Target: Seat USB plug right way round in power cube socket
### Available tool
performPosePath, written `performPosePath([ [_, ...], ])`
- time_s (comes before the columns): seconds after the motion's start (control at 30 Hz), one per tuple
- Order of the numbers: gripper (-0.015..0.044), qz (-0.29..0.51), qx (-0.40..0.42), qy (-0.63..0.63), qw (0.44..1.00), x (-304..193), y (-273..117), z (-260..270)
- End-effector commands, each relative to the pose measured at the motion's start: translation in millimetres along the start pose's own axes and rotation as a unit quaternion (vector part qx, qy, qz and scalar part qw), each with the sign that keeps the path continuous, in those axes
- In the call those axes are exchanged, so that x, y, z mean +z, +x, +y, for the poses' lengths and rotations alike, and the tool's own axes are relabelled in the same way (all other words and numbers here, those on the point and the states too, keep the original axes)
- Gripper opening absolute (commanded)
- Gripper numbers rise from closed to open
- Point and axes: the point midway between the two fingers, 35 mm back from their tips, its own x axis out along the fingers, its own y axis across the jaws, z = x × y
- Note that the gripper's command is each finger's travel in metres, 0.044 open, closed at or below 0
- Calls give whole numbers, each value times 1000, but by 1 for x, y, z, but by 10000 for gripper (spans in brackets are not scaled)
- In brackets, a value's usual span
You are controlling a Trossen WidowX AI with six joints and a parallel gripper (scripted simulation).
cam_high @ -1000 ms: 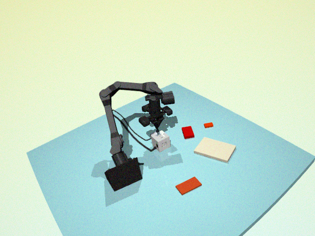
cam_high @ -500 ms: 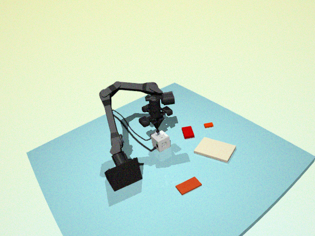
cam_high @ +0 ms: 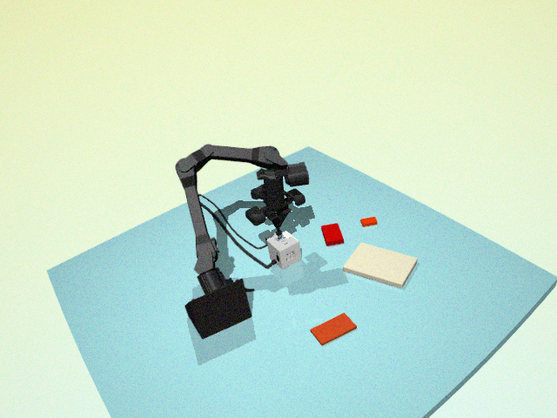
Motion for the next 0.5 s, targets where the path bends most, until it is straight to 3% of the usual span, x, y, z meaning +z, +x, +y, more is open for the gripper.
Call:
performPosePath([
  [0.0,0,-2,-1,2,1000,0,1,0],
  [0.47,0,-2,-1,2,1000,0,2,0],
])
